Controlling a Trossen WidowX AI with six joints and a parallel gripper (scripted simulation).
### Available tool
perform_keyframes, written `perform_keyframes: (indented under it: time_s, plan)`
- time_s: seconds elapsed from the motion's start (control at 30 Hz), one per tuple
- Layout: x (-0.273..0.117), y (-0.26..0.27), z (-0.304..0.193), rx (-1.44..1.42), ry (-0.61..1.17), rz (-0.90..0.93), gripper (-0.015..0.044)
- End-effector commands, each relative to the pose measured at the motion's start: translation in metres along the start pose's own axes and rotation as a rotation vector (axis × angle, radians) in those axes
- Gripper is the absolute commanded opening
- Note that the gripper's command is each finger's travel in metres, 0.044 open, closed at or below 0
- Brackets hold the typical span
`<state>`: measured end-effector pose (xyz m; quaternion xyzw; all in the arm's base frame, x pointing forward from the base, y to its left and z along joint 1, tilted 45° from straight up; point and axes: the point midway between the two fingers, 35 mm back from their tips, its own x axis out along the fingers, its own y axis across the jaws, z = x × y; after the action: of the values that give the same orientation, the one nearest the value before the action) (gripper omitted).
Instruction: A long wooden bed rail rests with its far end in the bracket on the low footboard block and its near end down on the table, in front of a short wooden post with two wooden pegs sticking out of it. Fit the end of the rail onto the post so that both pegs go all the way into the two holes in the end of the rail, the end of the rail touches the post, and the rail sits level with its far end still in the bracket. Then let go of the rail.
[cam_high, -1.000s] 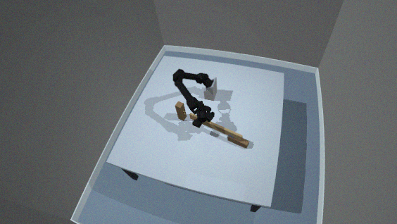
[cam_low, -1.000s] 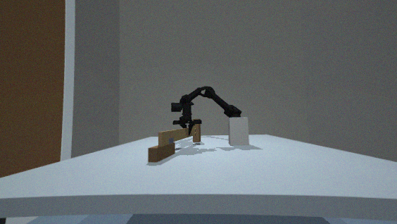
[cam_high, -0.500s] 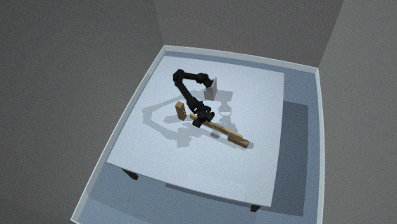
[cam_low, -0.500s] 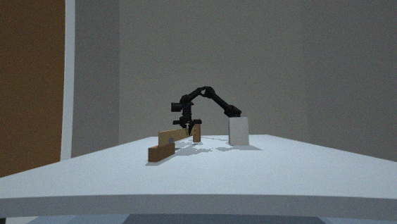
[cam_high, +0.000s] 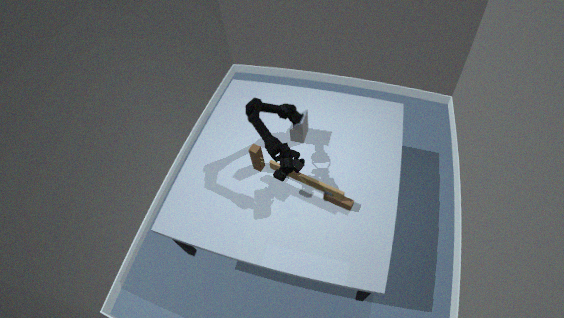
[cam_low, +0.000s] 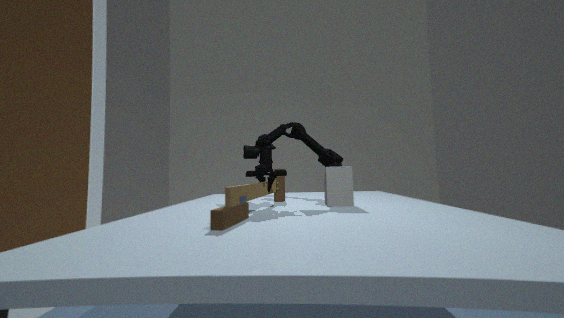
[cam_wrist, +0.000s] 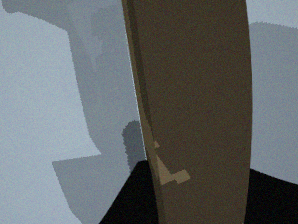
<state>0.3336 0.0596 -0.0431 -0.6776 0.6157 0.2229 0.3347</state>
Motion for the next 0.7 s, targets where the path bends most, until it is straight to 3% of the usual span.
perform_keyframes:
  time_s: [0.0,0.67]
  plan:
    - [-0.0003,-0.0003,-0.0010,-0.002,-0.004,-0.001,0.0000]
    - [0.0006,-0.0007,-0.0068,-0.002,-0.004,-0.001,0.0000]
